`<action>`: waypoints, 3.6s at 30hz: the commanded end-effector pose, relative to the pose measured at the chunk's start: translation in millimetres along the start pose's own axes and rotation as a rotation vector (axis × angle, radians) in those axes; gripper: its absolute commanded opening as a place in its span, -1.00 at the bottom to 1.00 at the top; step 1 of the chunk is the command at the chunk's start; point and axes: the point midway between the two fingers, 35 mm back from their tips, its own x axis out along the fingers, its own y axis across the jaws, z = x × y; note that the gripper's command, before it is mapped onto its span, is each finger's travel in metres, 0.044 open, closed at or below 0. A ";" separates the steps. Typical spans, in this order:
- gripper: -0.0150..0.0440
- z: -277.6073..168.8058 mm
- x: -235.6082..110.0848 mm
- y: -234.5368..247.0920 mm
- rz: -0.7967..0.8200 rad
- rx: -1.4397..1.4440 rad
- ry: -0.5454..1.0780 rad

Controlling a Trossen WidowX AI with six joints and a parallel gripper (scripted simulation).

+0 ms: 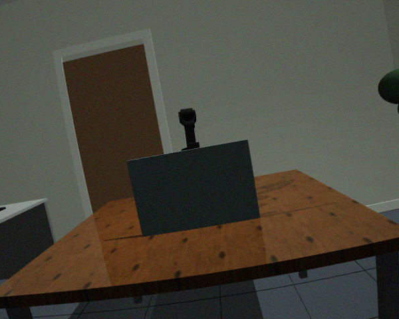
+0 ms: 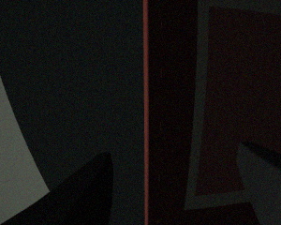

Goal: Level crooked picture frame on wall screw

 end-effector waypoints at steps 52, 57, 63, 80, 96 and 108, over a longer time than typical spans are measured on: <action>0.39 -8.7 -83.5 120.4 0.001 0.166 -0.006; 0.39 -8.7 -83.5 120.4 0.001 0.166 -0.006; 0.39 -8.7 -83.5 120.4 0.001 0.166 -0.006; 0.39 -8.7 -83.5 120.4 0.001 0.166 -0.006; 0.39 -8.7 -83.5 120.4 0.001 0.166 -0.006; 0.39 -8.7 -83.5 120.4 0.001 0.166 -0.006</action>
